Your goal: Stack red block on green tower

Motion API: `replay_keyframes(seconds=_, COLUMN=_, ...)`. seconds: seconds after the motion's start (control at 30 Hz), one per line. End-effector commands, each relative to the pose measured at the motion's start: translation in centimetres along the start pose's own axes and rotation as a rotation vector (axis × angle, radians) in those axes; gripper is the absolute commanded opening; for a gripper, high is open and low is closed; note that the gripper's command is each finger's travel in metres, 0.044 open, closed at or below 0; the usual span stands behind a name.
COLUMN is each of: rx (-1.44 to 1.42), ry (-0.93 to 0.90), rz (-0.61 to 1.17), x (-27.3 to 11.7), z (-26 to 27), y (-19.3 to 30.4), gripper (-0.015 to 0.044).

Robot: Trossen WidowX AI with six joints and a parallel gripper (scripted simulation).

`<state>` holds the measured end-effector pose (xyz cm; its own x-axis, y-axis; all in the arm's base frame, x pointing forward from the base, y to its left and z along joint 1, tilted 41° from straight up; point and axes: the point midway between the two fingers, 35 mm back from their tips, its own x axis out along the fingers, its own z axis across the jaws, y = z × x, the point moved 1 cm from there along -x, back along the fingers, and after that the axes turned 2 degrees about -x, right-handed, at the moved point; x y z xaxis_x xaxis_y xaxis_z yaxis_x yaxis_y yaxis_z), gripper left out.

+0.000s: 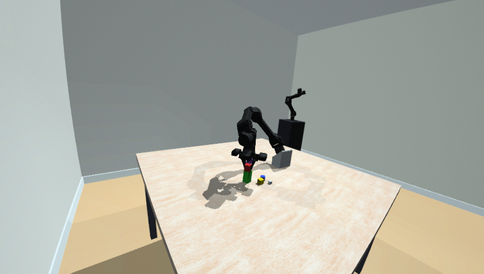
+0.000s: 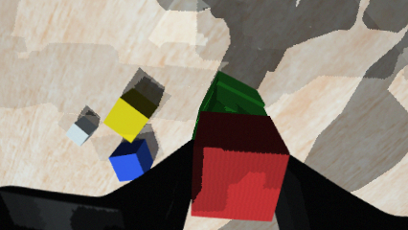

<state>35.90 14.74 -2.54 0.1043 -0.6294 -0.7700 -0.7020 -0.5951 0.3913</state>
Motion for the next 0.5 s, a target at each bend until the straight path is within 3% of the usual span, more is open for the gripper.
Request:
replay_keyframes(seconds=0.0, rx=0.000, ry=0.000, rz=0.000, x=0.00, z=0.00, y=0.00, gripper=0.0105)
replay_keyframes(seconds=0.4, rx=0.000, ry=0.000, rz=0.000, x=0.00, z=0.00, y=0.00, gripper=0.0420)
replay_keyframes(seconds=0.47, rx=0.000, ry=0.000, rz=0.000, x=0.00, z=0.00, y=0.00, gripper=0.0440)
